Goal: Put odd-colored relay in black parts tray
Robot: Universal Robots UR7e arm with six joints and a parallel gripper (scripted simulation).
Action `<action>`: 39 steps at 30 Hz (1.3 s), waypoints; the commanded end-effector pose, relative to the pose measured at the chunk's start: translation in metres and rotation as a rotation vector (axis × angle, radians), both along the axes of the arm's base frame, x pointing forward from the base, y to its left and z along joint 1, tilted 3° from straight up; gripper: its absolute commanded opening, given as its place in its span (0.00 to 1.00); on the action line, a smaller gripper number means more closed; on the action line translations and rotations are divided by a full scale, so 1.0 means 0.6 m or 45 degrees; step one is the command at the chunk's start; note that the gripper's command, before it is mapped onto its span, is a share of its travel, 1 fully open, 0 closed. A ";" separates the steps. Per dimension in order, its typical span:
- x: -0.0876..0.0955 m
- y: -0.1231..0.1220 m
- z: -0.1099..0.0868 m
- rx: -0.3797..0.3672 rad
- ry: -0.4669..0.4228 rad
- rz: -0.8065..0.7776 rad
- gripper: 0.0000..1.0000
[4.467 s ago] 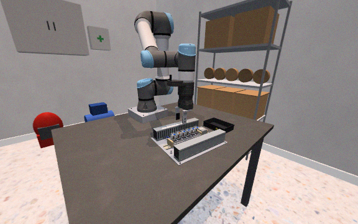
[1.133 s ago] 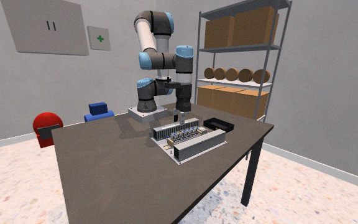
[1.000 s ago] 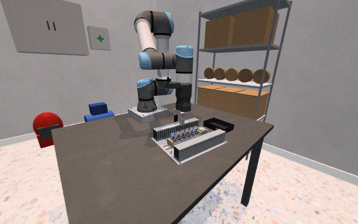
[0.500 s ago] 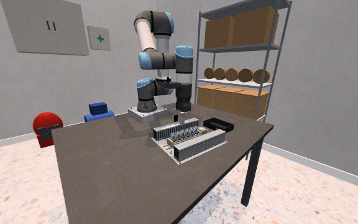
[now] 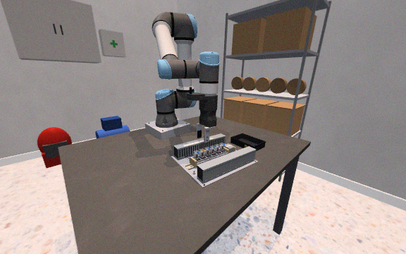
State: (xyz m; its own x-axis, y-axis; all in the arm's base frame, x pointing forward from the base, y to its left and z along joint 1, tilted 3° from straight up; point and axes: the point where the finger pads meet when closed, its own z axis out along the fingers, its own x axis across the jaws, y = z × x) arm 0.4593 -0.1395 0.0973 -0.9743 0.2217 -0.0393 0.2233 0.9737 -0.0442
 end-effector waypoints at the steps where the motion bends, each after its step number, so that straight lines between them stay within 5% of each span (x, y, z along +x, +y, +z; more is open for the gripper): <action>1: -0.002 0.000 -0.009 0.003 0.003 -0.001 0.98; 19: -0.001 -0.003 -0.072 0.003 0.003 -0.001 0.98; 39: -0.001 -0.003 -0.076 0.003 0.003 -0.001 0.98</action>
